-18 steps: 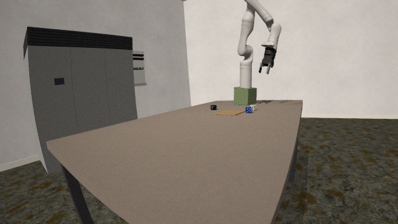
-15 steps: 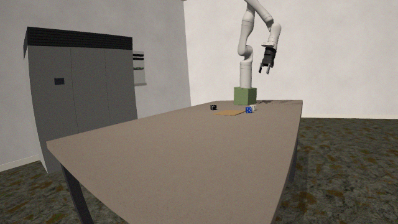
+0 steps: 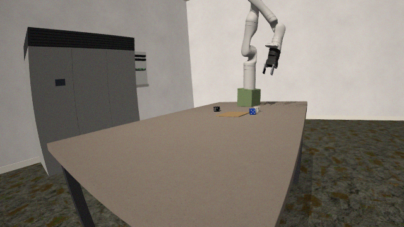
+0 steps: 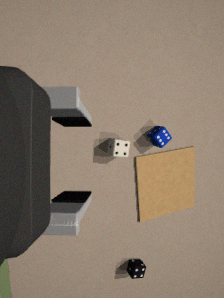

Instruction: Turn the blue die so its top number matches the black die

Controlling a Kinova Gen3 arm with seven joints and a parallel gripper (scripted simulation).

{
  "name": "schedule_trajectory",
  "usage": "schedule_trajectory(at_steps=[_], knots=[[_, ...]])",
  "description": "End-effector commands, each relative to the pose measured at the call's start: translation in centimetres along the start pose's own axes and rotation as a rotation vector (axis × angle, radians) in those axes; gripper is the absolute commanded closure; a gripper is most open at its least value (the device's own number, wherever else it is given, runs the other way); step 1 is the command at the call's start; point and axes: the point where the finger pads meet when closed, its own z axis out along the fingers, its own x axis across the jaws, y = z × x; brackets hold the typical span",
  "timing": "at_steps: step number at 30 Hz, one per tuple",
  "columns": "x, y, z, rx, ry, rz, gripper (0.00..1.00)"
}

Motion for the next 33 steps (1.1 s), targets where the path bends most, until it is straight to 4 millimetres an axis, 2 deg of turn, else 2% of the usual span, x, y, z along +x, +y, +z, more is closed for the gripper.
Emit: schedule_trajectory(at_steps=[1,7,14,16,23,24,30,33], knots=[[0.0,0.0,0.0,0.000,-0.001,0.001,0.00],[0.3,-0.2,0.3,-0.014,0.013,0.042,0.00],[1.8,-1.0,1.9,-0.076,0.073,0.233,0.00],[1.8,-1.0,1.9,-0.076,0.073,0.233,0.00],[4.3,-2.3,4.4,-0.182,0.175,0.606,0.00],[4.3,-2.3,4.5,-0.182,0.175,0.608,0.00],[6.3,-3.7,6.6,-0.263,0.255,0.957,0.00],[6.4,-3.8,6.7,-0.266,0.258,0.972,0.00]])
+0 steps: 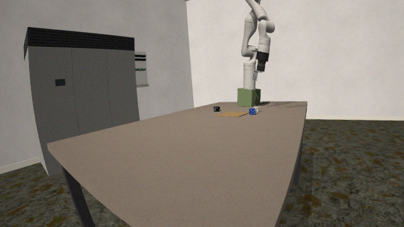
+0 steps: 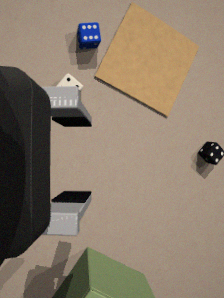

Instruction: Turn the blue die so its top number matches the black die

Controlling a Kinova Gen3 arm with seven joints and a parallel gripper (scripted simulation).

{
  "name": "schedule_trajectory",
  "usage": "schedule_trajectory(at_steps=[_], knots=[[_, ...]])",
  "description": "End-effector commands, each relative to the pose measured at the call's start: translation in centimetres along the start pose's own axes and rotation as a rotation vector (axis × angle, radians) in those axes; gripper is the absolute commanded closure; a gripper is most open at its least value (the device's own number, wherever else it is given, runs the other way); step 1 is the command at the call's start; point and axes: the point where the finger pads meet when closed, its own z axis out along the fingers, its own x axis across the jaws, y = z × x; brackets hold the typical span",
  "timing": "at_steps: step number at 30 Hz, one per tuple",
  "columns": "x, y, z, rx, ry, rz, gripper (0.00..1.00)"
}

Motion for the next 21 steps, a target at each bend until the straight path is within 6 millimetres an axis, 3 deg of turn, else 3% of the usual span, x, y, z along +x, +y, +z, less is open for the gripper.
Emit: schedule_trajectory(at_steps=[1,13,17,21], knots=[[-0.3,-1.3,0.7,-0.019,0.025,0.109,0.00],[-2.2,-7.4,3.8,-0.158,0.110,0.771,0.00],[-2.4,-8.4,4.2,-0.173,0.117,0.853,0.00],[-3.0,-11.3,5.4,-0.213,0.132,1.087,0.00]])
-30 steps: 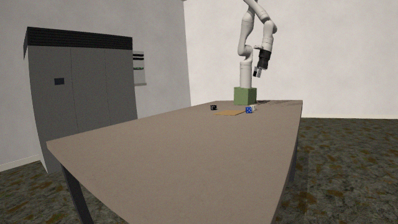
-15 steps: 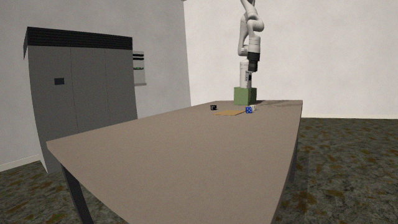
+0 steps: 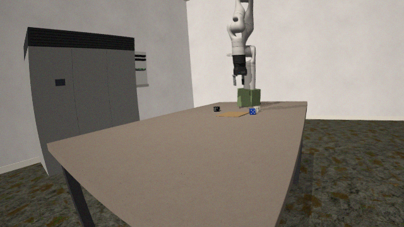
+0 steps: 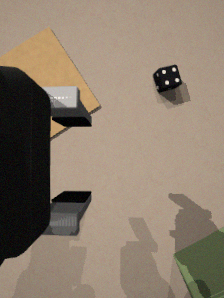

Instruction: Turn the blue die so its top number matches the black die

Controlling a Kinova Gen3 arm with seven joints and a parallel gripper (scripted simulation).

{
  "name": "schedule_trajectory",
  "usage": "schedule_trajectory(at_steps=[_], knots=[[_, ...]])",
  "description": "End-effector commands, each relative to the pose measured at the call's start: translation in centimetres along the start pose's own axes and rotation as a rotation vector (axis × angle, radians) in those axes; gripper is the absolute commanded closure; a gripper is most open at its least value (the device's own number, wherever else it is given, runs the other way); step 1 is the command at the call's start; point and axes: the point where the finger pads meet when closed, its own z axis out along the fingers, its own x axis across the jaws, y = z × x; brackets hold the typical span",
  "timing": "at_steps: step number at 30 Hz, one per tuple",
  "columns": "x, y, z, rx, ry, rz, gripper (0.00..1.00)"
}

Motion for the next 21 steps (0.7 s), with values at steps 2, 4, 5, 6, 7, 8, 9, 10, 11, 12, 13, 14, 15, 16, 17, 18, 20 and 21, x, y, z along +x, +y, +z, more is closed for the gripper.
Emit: schedule_trajectory(at_steps=[2,4,5,6,7,8,9,10,11,12,13,14,15,16,17,18,20,21], knots=[[-3.4,-2.5,0.6,-0.027,0.010,0.221,0.00],[-4.5,-3.1,0.8,-0.042,0.011,0.300,0.00],[-5.4,-3.7,0.9,-0.054,0.012,0.365,0.00],[-6.2,-4.2,1.0,-0.065,0.013,0.421,0.00],[-6.2,-4.2,1.0,-0.066,0.013,0.425,0.00],[-7.0,-4.8,1.1,-0.077,0.013,0.483,0.00],[-7.8,-5.4,1.2,-0.087,0.013,0.536,0.00],[-8.5,-6.0,1.3,-0.096,0.012,0.586,0.00],[-9.1,-6.5,1.4,-0.105,0.011,0.631,0.00],[-9.1,-6.5,1.4,-0.105,0.011,0.631,0.00],[-9.1,-6.5,1.4,-0.105,0.011,0.631,0.00],[-9.7,-7.0,1.5,-0.112,0.011,0.673,0.00],[-10.2,-7.5,1.5,-0.119,0.010,0.710,0.00],[-10.7,-8.0,1.6,-0.125,0.009,0.744,0.00],[-11.1,-8.4,1.7,-0.130,0.008,0.773,0.00],[-11.4,-8.8,1.7,-0.135,0.007,0.799,0.00],[-11.9,-9.4,1.8,-0.142,0.005,0.838,0.00],[-12.1,-9.6,1.8,-0.145,0.005,0.853,0.00]])
